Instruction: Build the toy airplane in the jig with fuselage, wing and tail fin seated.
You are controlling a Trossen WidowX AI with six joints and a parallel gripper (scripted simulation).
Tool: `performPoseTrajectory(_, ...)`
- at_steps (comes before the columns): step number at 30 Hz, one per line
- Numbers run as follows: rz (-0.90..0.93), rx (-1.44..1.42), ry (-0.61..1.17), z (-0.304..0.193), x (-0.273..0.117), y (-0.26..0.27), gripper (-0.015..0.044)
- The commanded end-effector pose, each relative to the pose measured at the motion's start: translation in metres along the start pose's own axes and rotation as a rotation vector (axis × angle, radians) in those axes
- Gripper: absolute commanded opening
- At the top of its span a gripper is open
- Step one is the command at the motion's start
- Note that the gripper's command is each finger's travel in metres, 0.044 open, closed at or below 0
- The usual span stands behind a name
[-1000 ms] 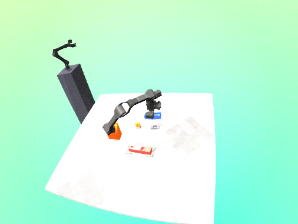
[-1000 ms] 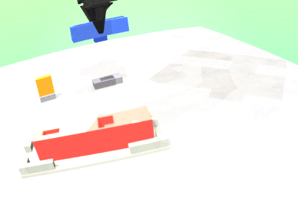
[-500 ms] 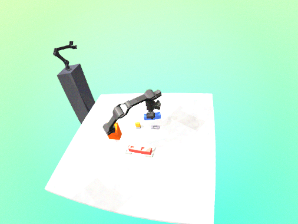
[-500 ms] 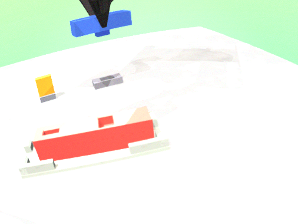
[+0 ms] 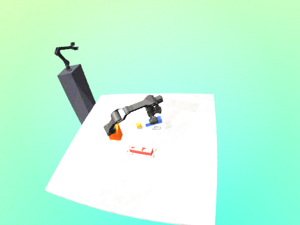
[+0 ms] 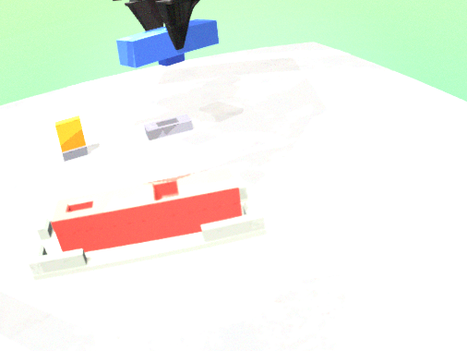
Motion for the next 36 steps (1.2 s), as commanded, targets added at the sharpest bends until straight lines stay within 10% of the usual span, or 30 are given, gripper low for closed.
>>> performPoseTrajectory(1, -0.005, -0.057, -0.005, -0.006, 0.0, -0.009, 0.0)
performPoseTrajectory(36, -0.012, -0.626, -0.001, -0.08, 0.018, -0.095, 0.0)
Point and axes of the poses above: the point midway between the two fingers, 35 mm back from their tips, its own x axis out along the fingers, its own y axis across the jaws, z = x × y, the point moved 7 cm from there along -x, back along the fingers, and after that the axes turned 9 degrees about -x, right-handed, at the moved point
